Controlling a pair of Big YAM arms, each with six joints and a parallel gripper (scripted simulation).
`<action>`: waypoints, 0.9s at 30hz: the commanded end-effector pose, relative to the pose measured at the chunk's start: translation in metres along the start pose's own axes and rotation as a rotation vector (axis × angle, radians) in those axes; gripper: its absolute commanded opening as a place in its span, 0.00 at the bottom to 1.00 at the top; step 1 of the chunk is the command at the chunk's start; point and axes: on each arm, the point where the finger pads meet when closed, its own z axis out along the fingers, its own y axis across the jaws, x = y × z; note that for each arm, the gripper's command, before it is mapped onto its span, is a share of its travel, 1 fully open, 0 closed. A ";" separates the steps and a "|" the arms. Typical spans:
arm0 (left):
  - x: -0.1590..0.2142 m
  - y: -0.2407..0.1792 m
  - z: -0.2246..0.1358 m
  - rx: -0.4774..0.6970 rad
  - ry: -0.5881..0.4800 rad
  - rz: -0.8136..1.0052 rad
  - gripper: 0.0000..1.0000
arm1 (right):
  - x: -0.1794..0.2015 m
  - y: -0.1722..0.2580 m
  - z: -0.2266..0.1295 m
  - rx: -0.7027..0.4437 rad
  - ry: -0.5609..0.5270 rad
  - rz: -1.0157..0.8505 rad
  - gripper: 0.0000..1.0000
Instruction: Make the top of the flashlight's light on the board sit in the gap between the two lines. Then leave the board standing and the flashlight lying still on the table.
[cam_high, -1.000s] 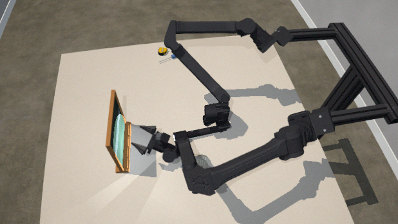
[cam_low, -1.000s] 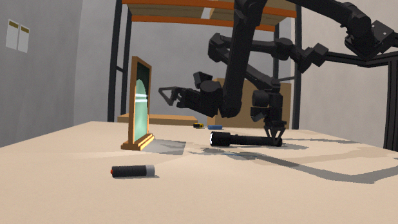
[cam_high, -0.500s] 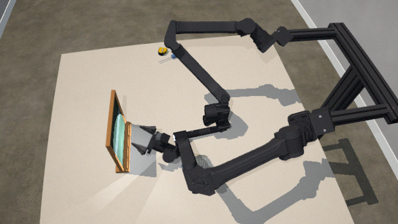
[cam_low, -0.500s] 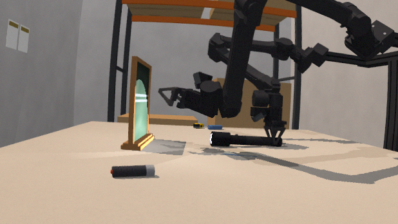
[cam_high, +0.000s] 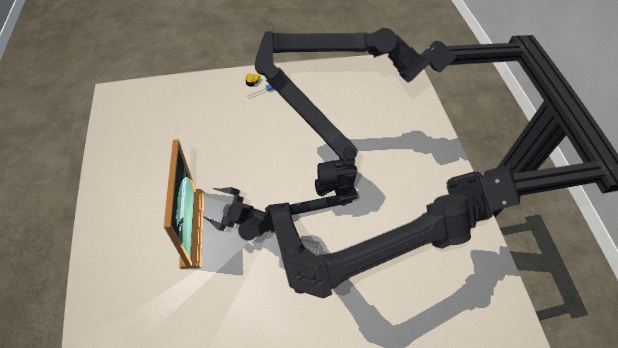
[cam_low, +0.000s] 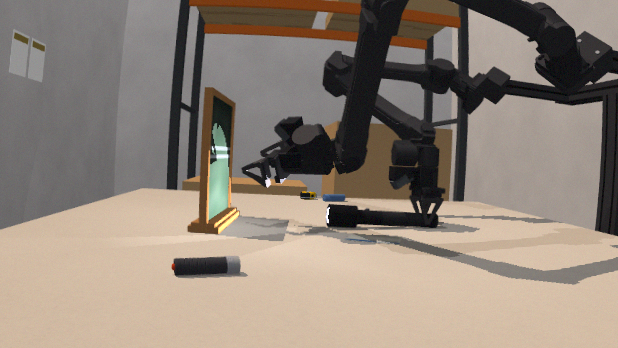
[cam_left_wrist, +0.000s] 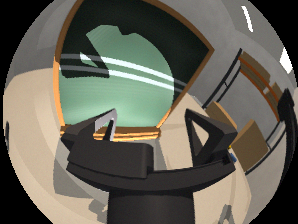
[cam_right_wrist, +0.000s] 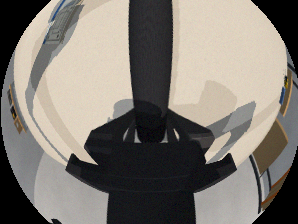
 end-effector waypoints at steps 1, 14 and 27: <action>-0.019 -0.031 0.028 0.035 0.046 -0.175 1.00 | 0.017 -0.012 -0.004 0.008 0.030 -0.036 0.29; 0.039 -0.075 0.034 -0.086 0.435 -0.494 1.00 | 0.017 -0.012 -0.004 0.008 0.030 -0.036 0.29; 0.087 -0.130 -0.004 -0.302 0.854 -0.669 1.00 | 0.017 -0.012 -0.004 0.008 0.030 -0.036 0.29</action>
